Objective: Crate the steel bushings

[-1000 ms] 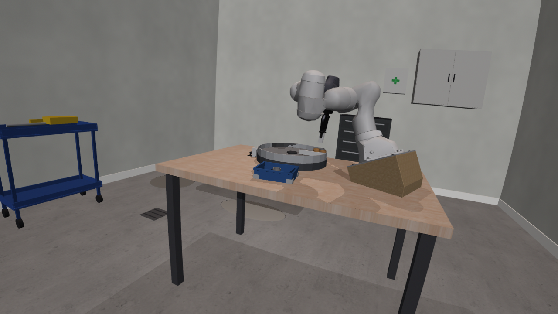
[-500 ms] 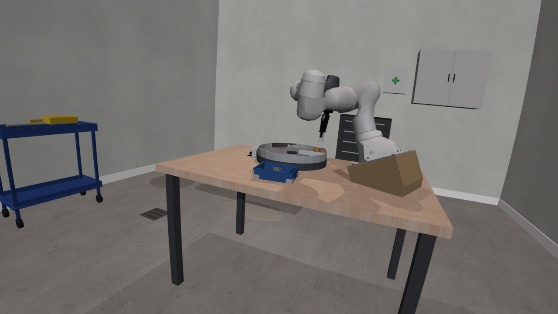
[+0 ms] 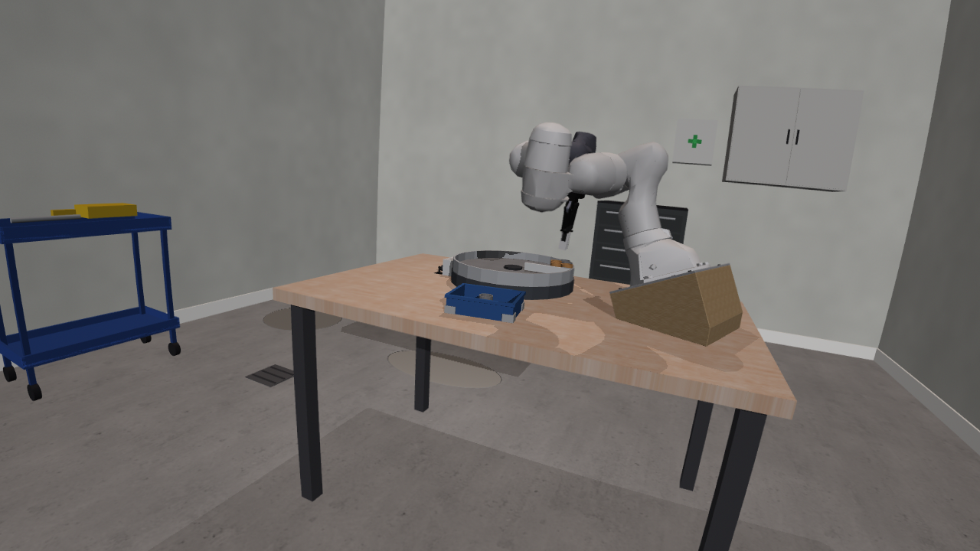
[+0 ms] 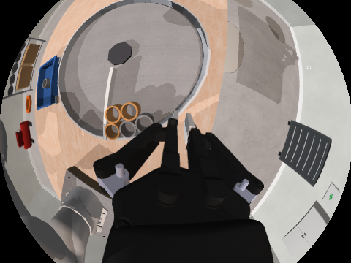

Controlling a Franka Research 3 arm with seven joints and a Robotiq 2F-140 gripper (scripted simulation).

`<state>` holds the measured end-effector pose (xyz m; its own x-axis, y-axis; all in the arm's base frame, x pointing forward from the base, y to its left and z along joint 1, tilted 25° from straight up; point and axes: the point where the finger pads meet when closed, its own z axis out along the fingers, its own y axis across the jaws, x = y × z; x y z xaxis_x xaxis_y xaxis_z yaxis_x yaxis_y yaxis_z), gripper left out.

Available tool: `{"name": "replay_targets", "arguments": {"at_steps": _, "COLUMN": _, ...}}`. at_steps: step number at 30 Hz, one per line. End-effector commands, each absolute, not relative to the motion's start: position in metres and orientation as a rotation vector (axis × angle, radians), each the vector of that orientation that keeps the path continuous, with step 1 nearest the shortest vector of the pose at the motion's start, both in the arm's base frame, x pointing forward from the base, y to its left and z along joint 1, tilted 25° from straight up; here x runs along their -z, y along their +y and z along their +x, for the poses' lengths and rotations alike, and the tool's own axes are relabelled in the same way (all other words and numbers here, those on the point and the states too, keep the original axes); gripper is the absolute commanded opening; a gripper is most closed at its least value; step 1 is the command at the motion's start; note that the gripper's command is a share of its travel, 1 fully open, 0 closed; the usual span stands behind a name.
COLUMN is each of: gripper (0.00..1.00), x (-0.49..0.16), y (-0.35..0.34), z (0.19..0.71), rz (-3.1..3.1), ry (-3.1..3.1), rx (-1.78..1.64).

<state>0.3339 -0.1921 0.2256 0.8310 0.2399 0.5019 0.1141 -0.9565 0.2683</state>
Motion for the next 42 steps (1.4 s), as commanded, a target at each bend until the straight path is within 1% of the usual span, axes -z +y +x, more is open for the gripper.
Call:
{"name": "replay_targets", "arguments": {"at_steps": 1, "gripper": 0.10, "x": -0.2257, "y": -0.1916, "z": 0.3338, "rz": 2.787, "ry": 0.275, "rx": -0.806}}
{"name": "replay_targets", "arguments": {"at_steps": 24, "gripper": 0.10, "x": -0.2255, "y": -0.1912, "z": 0.3337, "rz": 2.779, "ry": 0.311, "rx": -0.799}}
{"name": "replay_targets", "arguments": {"at_steps": 42, "gripper": 0.10, "x": -0.2237, "y": -0.1866, "z": 0.3322, "rz": 2.639, "ry": 0.750, "rx": -0.703}}
